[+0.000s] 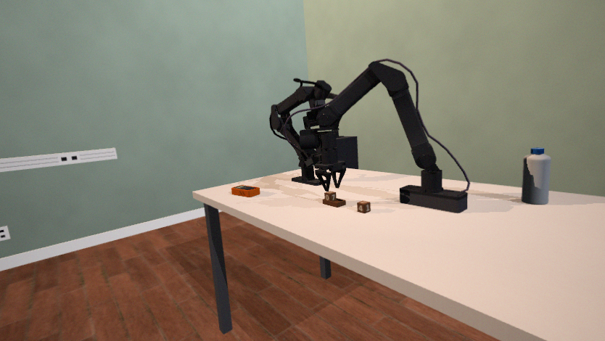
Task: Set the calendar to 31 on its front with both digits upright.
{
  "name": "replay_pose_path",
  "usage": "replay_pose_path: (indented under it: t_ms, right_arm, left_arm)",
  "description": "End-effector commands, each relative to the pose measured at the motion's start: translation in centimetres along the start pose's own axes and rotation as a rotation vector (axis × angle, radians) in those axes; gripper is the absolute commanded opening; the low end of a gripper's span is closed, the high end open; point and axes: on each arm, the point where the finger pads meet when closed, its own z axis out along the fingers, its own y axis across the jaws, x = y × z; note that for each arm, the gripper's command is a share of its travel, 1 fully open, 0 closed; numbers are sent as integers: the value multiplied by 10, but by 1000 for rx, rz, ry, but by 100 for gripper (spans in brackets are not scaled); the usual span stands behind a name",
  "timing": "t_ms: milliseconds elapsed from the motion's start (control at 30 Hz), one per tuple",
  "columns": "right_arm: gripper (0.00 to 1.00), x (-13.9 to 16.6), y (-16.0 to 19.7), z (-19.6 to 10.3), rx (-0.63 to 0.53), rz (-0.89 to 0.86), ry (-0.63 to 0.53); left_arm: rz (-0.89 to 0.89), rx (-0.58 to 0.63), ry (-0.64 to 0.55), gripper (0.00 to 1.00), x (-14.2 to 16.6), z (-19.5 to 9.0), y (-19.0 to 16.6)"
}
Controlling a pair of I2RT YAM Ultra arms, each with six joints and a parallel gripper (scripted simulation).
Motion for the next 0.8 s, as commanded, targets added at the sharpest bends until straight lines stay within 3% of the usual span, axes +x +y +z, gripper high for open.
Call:
replay_pose_path:
  t_ms: [0, 767]
  right_arm:
    - [100, -10, 3, -6, -5, 7, -21]
    - [100, -10, 3, -6, -5, 7, -21]
  left_arm:
    - [16, -34, -40, 55, -17, -4, 12]
    - [13, -23, -24, 55, -15, 26, 13]
